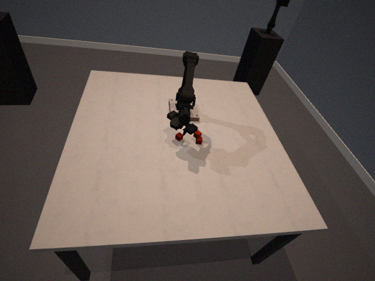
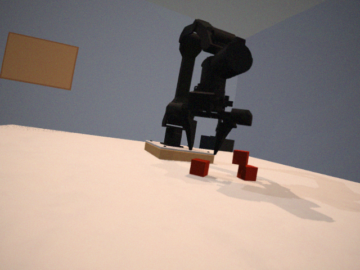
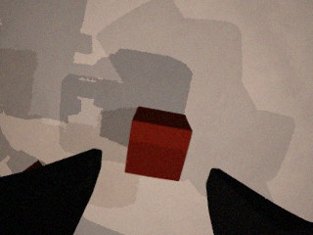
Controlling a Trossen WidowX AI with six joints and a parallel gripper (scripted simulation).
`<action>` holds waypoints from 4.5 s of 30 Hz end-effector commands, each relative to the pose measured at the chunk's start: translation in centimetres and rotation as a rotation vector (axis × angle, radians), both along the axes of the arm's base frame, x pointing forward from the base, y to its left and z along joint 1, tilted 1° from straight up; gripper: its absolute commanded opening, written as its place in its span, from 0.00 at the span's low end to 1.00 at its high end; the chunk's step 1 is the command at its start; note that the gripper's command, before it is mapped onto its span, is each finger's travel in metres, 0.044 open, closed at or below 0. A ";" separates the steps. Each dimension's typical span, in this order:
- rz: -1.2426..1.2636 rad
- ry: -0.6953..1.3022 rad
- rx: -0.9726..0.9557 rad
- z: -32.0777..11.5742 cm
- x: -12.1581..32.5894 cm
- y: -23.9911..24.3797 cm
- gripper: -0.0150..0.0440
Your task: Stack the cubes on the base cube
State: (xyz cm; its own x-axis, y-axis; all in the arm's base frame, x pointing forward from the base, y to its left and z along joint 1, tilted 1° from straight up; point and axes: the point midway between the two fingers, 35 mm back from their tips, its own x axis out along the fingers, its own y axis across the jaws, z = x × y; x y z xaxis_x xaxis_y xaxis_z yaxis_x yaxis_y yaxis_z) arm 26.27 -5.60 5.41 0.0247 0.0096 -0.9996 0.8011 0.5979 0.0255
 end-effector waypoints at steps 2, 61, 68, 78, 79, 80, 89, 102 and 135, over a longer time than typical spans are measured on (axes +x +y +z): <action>-0.003 0.003 0.000 -0.8 0.0 0.0 0.70; -0.003 0.002 -0.001 6.1 0.1 -0.1 0.43; 0.002 0.002 -0.001 7.5 -0.2 0.0 0.43; 0.319 -0.002 -0.007 7.4 1.3 2.2 0.43; 0.353 -0.003 -0.007 7.4 1.5 2.4 0.43; 0.387 -0.003 -0.008 7.4 1.6 2.7 0.43; 0.693 -0.008 -0.014 7.2 2.8 5.1 0.43; 1.136 -0.016 -0.023 6.9 4.2 8.9 0.43; 1.535 -0.024 -0.031 3.5 4.9 12.4 0.43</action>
